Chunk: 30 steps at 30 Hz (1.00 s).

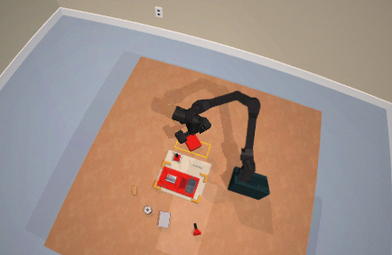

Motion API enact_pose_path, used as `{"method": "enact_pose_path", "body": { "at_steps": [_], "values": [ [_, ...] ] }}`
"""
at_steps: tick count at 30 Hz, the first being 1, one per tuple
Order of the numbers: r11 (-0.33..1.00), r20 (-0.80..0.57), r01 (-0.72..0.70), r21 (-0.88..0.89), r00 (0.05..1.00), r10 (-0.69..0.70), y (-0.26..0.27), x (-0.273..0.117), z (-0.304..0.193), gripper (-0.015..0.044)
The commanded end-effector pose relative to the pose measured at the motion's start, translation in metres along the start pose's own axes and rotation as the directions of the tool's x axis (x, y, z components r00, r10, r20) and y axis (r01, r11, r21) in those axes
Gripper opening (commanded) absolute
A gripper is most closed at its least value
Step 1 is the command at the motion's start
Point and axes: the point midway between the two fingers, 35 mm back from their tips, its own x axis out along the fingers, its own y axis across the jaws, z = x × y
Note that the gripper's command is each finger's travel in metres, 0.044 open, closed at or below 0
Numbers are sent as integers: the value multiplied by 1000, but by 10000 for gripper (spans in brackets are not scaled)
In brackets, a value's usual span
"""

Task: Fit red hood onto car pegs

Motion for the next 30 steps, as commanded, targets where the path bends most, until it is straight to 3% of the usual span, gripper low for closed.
{"method": "enact_pose_path", "body": {
  "at_steps": [1,30],
  "values": [
    [999,8,0,54,1000,0,-2,-1,0,440],
    [999,8,-1,54,1000,0,-1,13,1,440]
  ]
}}
